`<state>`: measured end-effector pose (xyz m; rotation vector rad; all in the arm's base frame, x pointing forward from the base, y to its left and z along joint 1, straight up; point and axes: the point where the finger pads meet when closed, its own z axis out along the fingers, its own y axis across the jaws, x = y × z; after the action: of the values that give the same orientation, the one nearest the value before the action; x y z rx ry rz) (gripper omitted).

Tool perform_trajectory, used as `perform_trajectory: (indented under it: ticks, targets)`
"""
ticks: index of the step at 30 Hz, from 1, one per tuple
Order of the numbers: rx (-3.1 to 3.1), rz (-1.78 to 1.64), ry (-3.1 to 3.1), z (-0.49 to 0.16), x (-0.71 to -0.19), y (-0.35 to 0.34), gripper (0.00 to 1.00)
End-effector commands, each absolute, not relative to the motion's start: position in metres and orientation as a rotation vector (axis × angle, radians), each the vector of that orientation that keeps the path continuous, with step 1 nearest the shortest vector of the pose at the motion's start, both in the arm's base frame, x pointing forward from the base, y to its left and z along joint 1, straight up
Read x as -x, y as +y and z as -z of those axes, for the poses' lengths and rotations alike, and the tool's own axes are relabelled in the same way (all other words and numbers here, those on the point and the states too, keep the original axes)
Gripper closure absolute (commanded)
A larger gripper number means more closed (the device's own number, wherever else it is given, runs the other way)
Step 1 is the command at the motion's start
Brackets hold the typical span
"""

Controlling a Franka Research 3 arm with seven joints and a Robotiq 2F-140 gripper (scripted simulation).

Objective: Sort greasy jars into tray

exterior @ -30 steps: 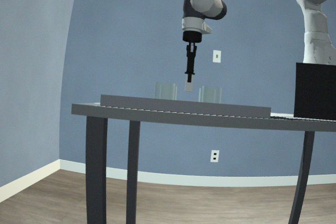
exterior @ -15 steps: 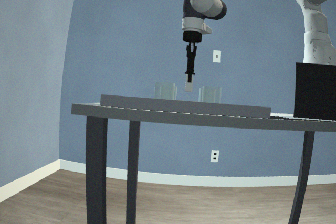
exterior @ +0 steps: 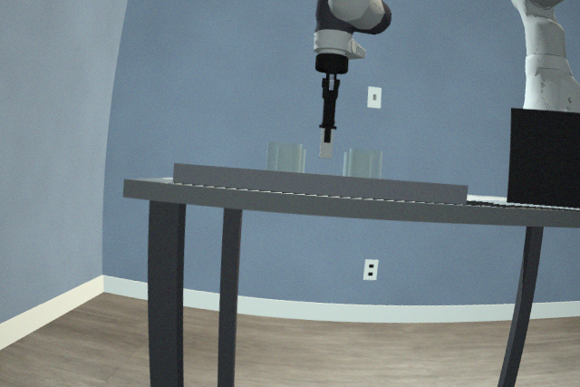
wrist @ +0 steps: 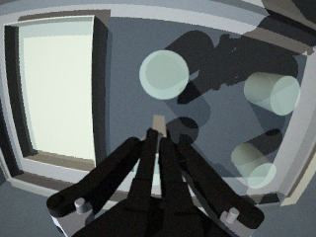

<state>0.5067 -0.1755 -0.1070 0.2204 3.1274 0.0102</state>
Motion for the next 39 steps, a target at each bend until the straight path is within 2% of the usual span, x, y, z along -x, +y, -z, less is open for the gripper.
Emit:
perform_trajectory:
  ticks: [1,39]
  targets:
    - [-0.225,-0.01,3.13,0.1074,-0.5064,-0.1756,1.0]
    - [-0.225,-0.01,3.13,0.0998,-0.5064,-0.1757,1.0]
